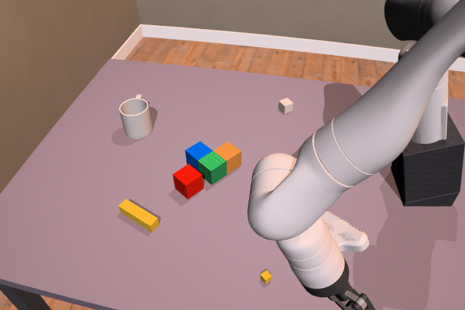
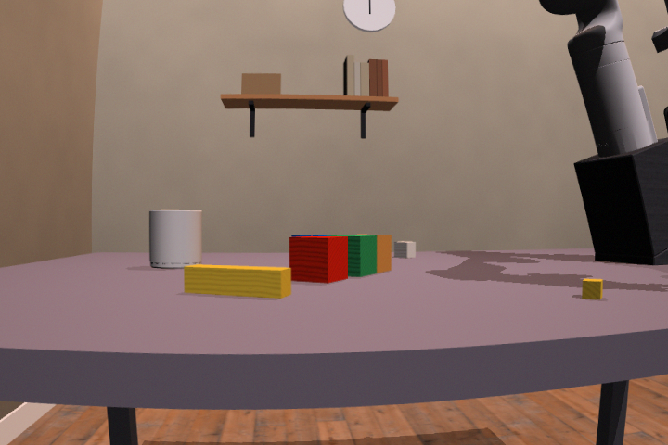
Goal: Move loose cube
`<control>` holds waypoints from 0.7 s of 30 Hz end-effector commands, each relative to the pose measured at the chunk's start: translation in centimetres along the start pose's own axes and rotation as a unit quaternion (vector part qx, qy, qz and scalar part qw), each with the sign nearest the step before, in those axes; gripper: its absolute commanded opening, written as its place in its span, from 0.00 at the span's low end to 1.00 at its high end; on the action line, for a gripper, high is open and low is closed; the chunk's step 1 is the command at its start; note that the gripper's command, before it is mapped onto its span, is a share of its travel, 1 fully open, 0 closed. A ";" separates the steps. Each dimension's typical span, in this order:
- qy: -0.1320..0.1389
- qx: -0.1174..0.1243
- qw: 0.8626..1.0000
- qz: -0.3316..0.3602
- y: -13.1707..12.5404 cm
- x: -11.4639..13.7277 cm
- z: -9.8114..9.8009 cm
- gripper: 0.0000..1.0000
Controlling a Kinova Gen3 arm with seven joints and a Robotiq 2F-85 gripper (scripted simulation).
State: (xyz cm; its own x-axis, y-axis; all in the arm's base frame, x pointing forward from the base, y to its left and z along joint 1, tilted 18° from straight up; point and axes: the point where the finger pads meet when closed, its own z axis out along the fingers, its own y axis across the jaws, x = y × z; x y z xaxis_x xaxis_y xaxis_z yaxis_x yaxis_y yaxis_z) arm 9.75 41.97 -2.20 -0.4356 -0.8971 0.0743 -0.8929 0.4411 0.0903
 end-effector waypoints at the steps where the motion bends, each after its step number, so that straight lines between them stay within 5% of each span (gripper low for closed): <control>1: -0.005 -0.005 1.000 0.022 -0.6 -0.4 -0.4 1.00; 21: -0.028 -0.003 0.995 0.092 -4.4 -1.9 -1.9 1.00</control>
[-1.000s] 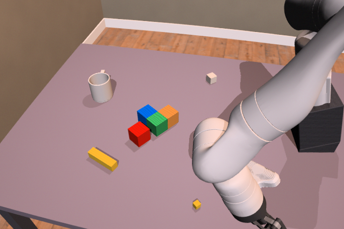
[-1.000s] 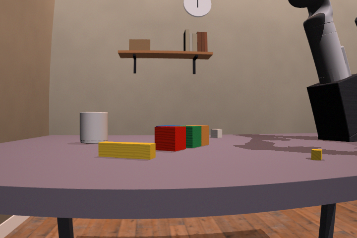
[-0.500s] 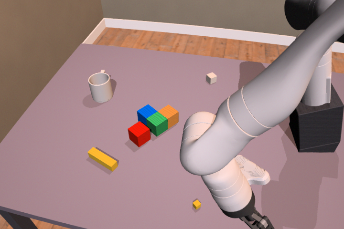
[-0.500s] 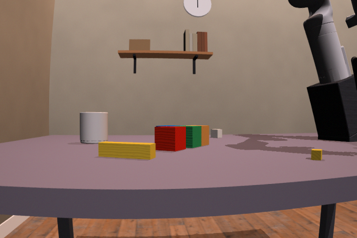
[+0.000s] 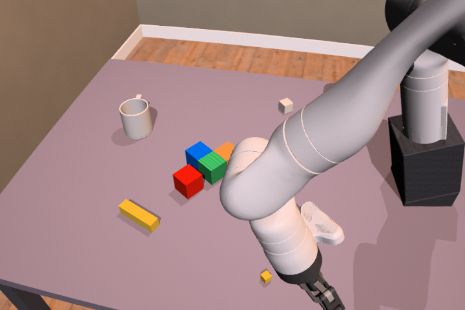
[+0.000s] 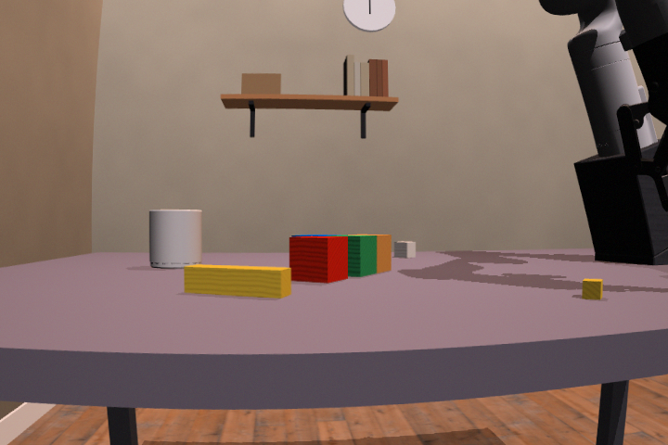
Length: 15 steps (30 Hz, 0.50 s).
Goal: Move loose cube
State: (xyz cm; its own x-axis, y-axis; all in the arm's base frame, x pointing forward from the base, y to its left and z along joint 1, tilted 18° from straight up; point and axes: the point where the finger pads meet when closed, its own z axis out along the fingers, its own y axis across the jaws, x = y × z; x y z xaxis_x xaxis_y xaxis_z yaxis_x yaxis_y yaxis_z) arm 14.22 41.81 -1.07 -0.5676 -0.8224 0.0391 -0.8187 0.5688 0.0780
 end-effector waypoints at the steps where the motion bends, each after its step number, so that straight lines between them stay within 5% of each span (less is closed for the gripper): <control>1: -0.004 -0.005 1.000 0.018 -0.4 -0.3 -0.3 1.00; 15: -0.015 -0.004 0.999 0.052 -2.1 -1.2 -1.0 1.00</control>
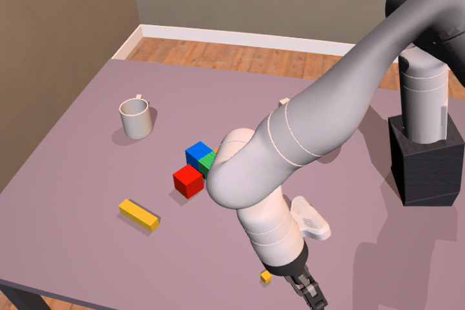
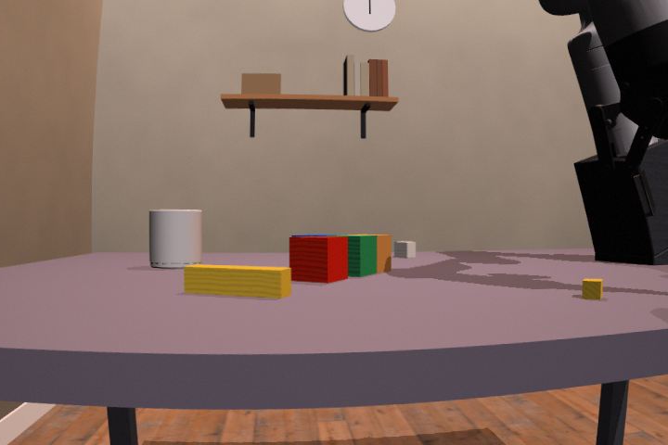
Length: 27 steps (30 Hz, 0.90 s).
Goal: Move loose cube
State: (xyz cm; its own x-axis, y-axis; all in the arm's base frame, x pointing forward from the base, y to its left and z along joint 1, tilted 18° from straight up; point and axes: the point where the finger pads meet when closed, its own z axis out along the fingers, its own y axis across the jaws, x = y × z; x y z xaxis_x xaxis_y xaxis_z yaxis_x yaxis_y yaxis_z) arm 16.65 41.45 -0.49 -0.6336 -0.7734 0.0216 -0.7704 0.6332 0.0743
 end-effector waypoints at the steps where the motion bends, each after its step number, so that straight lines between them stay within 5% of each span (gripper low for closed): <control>1: -0.014 -0.004 0.999 0.045 -1.7 -1.2 -0.9 1.00; 11: -0.014 -0.004 0.999 0.045 -1.7 -1.2 -0.9 1.00; 12: -0.024 -0.003 0.997 0.077 -3.4 -2.0 -1.6 1.00; 27: -0.034 -0.003 0.993 0.109 -5.2 -2.8 -2.2 1.00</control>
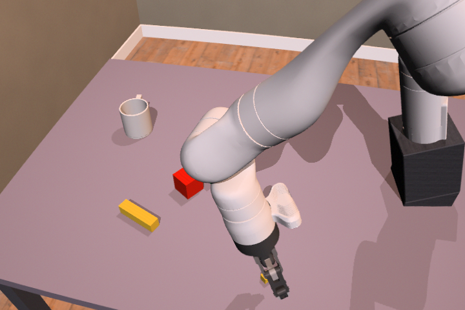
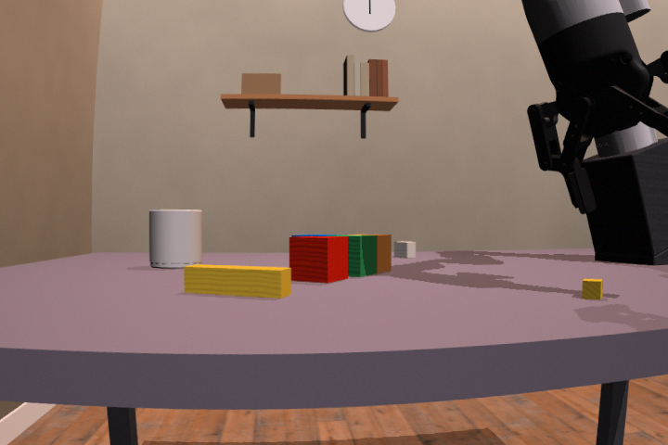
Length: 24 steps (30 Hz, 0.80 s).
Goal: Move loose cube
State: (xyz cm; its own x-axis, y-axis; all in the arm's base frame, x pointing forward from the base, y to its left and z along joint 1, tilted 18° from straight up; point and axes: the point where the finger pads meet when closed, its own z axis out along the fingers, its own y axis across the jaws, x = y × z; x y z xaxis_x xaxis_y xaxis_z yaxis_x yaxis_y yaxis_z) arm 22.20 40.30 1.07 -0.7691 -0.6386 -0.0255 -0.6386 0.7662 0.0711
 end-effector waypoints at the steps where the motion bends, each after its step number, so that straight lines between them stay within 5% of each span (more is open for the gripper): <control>1: -0.003 -0.005 1.000 0.015 -0.2 -0.3 -0.2 1.00; 24: -0.032 -0.003 0.994 0.105 -4.9 -3.1 -2.0 1.00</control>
State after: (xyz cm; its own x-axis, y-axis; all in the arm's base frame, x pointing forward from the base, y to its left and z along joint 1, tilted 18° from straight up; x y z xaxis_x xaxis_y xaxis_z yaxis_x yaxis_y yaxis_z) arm 26.38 38.86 2.26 -0.8554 -0.5145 -0.0595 -0.5178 0.8521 0.0764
